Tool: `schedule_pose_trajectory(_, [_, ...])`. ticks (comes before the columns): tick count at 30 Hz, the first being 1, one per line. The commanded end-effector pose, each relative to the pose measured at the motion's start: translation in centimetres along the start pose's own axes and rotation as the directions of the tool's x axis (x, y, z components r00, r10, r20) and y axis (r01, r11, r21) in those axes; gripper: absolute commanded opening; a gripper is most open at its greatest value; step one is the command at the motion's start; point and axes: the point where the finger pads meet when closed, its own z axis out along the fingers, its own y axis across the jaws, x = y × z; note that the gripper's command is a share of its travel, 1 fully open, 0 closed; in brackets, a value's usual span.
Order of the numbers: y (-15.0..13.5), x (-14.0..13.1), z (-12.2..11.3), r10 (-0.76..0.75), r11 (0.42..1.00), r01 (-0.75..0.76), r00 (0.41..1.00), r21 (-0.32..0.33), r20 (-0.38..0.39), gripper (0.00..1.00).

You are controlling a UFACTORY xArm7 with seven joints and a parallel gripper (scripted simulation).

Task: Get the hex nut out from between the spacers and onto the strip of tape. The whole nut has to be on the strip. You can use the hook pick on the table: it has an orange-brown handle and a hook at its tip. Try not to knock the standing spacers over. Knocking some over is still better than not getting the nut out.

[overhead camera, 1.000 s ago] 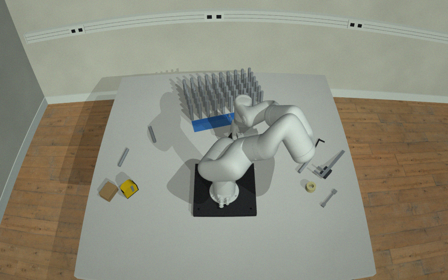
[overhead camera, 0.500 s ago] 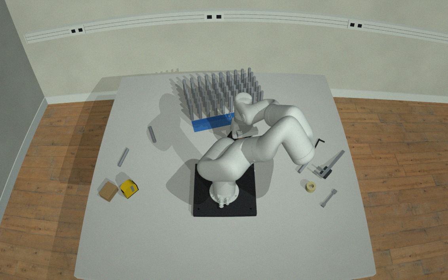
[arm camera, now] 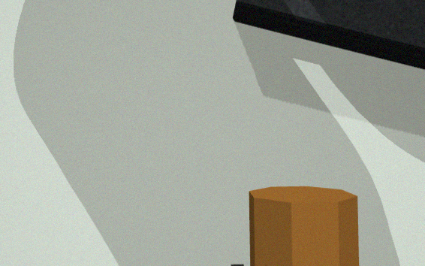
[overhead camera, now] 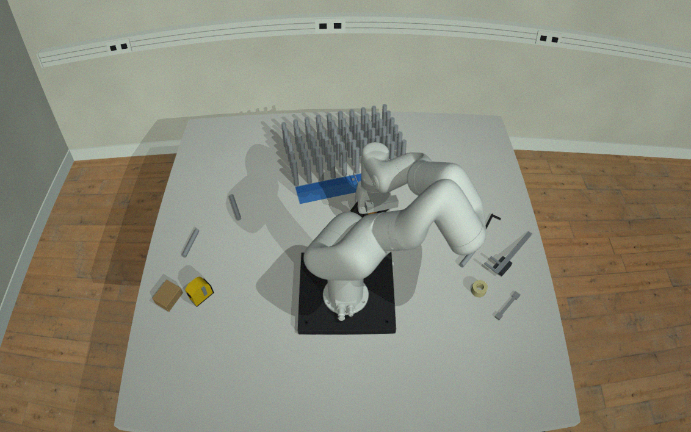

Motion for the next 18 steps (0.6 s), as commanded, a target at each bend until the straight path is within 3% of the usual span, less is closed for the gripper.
schedule_pose_trajectory(1, [-0.1,-0.1,-0.1,0.0,1.0,0.0,1.0,0.002,0.002,0.0])
schedule_pose_trajectory(18, [-1.4,-0.1,-0.1,0.0,1.0,0.0,1.0,0.002,0.002,0.0])
